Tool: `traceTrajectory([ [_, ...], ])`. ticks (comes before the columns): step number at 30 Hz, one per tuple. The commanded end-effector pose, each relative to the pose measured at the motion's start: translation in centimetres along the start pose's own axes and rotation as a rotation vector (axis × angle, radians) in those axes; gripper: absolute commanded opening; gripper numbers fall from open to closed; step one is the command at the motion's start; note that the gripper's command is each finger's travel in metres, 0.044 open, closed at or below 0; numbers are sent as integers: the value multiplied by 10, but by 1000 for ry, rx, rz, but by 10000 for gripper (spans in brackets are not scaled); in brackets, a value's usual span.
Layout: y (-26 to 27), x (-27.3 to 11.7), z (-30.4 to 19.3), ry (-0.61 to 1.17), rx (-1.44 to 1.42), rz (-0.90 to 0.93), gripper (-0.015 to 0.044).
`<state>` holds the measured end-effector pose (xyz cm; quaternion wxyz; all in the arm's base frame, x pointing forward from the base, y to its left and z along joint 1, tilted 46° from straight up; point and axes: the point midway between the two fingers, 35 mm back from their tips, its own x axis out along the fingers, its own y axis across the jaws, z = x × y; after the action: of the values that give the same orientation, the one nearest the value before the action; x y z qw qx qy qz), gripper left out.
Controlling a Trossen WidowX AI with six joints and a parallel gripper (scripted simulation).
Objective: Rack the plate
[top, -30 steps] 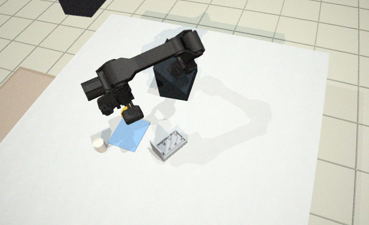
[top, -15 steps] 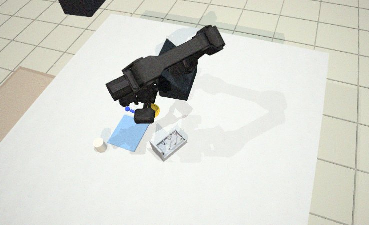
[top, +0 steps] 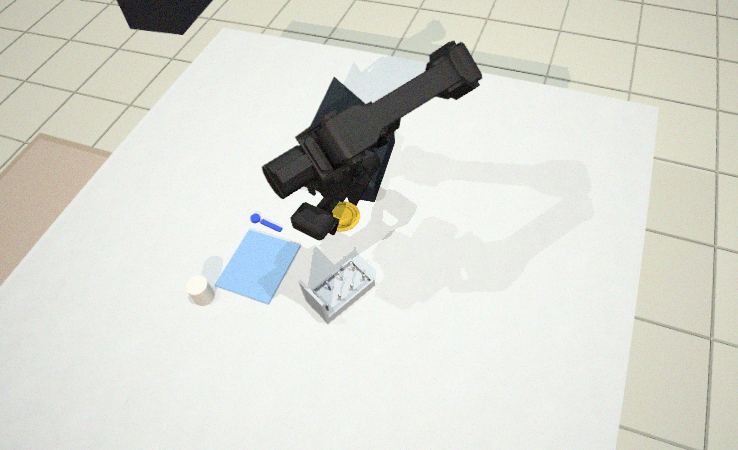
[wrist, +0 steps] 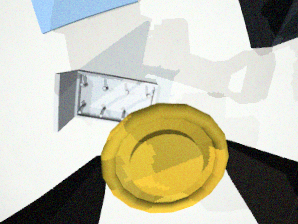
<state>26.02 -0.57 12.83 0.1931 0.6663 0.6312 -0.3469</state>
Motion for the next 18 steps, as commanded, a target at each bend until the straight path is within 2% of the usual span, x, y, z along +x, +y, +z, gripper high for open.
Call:
traceTrajectory([
  [1,-14,4,-10,7,134,-4,0],
  [6,-30,8,-21,10,284,-7,0],
  [12,-31,9,-21,7,288,-8,0],
  [18,-35,27,-13,-114,231,-43,0],
])
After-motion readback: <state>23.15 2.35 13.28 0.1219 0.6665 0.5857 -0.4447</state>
